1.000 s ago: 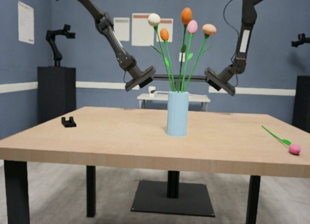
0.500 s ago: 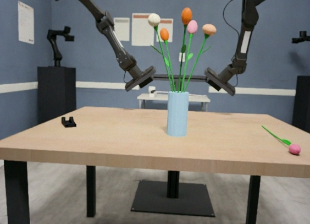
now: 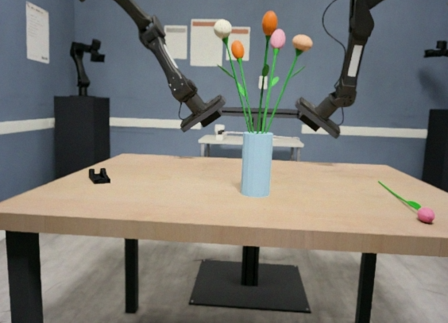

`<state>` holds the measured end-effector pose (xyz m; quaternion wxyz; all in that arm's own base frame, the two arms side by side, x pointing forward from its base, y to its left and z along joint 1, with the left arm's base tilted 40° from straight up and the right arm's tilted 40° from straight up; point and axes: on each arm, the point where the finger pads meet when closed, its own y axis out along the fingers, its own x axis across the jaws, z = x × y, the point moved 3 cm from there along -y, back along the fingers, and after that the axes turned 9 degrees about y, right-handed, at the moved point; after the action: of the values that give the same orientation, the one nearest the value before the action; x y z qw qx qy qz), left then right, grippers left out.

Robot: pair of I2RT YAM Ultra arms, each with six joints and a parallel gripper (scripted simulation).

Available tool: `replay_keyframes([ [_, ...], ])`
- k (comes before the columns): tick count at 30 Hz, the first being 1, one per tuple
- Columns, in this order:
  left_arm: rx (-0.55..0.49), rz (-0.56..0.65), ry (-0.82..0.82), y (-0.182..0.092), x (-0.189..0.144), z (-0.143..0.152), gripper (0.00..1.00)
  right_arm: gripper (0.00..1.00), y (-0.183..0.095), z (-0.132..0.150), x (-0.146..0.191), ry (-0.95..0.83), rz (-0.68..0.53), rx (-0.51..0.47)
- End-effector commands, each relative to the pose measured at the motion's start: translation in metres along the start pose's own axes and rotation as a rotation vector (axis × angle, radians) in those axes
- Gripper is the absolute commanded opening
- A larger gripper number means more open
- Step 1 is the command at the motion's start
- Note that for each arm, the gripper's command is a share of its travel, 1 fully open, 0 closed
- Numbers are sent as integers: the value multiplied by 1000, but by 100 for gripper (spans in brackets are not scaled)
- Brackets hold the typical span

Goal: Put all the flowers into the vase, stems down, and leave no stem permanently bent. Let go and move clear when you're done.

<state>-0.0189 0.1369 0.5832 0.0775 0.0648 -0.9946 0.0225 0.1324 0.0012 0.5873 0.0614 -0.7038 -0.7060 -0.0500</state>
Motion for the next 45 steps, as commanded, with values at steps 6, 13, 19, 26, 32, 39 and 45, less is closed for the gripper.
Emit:
replay_keyframes([
  [6,-62,-16,-2,-12,3,-12,100,100,8,-1,-1,2,9,-4],
  [13,-18,-9,-1,22,1,-1,100,100,37,6,-2,2,12,16],
  [19,-8,-7,-1,57,0,8,100,100,62,12,-4,2,11,7],
  [26,-45,-13,-2,73,-1,14,100,100,77,19,-5,1,5,-30],
  [32,-11,-16,-2,129,-4,45,100,100,137,52,-10,2,6,12],
  [39,-27,-19,-2,160,-8,73,100,100,167,81,-14,1,1,-7],
  [45,-23,-18,-2,186,-13,104,100,100,191,111,-19,1,1,-5],
])
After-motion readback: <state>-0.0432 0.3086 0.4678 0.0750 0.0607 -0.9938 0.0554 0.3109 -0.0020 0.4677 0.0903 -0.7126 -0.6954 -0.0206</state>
